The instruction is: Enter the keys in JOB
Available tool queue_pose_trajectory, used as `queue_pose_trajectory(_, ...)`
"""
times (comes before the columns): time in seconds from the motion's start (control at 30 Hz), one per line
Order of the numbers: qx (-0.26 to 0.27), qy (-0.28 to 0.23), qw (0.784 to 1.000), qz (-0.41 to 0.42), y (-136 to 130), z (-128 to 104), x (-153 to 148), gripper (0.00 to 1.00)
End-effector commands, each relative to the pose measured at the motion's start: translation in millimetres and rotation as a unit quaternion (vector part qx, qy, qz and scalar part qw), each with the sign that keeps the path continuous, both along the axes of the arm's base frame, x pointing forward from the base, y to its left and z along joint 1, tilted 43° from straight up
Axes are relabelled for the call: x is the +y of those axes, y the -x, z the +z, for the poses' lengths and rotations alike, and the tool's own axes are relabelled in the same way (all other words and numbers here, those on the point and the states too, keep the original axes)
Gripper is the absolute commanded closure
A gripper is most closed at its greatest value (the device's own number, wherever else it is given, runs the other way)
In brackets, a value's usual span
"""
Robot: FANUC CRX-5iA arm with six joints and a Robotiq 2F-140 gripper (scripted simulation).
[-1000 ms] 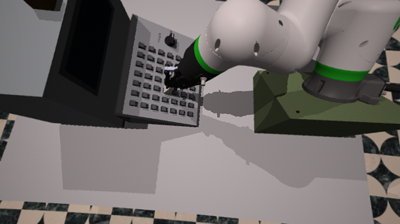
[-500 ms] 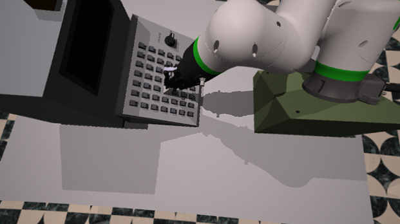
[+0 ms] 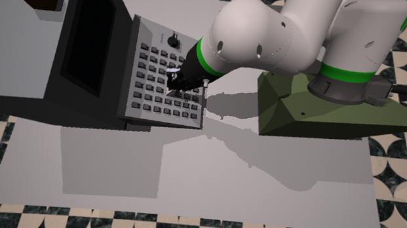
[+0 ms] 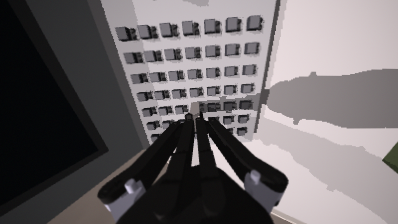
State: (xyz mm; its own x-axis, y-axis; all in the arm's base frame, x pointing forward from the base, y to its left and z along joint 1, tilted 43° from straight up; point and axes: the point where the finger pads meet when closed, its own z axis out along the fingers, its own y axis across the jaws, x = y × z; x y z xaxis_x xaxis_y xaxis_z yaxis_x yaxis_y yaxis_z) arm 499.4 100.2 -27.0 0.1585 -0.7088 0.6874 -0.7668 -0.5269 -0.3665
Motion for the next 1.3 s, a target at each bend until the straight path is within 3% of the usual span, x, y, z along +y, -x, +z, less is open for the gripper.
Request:
queue_pose_trajectory(0.0, 0.0, 0.0, 1.0, 0.0, 0, 0, 0, 1.0)
queue_pose_trajectory(0.57, 0.0, 0.0, 1.0, 0.0, 2, 2, 1, 1.0)
queue_pose_trajectory(1.27, 0.0, 0.0, 1.0, 0.0, 20, 20, 15, 1.0)
